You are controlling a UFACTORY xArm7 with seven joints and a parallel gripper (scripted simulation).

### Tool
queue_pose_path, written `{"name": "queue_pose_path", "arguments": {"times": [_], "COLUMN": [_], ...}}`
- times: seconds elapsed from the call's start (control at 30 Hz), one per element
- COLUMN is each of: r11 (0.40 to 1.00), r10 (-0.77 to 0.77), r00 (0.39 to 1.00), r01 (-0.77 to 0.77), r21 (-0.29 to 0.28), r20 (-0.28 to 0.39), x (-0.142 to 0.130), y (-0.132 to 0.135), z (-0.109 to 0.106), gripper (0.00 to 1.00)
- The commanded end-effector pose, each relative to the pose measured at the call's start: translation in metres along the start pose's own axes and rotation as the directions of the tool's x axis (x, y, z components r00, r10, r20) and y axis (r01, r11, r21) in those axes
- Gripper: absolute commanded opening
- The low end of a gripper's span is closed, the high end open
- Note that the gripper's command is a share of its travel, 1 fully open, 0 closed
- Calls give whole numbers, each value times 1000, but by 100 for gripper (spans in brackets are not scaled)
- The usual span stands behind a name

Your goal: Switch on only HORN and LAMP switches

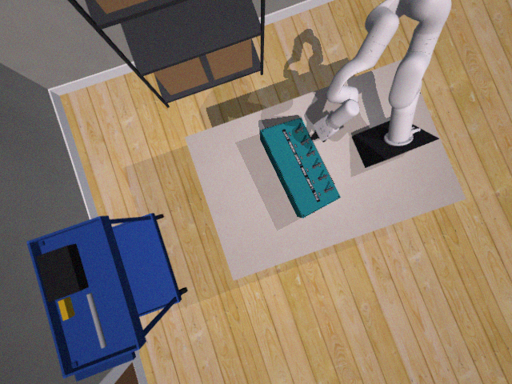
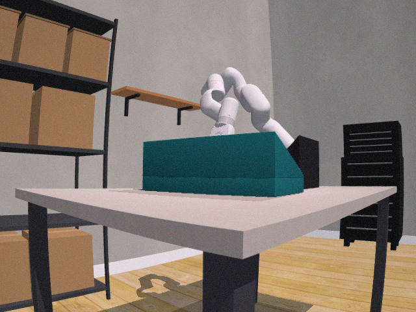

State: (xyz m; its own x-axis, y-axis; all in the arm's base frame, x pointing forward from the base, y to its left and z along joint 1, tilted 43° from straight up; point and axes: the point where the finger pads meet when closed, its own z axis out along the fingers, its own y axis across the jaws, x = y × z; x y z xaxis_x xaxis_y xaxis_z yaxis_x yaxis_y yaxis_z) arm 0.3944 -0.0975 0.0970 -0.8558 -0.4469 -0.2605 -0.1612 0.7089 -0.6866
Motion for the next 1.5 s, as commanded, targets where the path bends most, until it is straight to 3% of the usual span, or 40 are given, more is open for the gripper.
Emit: {"name": "queue_pose_path", "arguments": {"times": [0.0,1.47], "r11": [1000,1000], "r10": [-1,-1], "r00": [1000,1000], "r01": [1,1], "r21": [0,0], "r20": [3,3], "x": [-1,-16], "y": [0,0], "z": [-1,-1], "gripper": [0,0]}}
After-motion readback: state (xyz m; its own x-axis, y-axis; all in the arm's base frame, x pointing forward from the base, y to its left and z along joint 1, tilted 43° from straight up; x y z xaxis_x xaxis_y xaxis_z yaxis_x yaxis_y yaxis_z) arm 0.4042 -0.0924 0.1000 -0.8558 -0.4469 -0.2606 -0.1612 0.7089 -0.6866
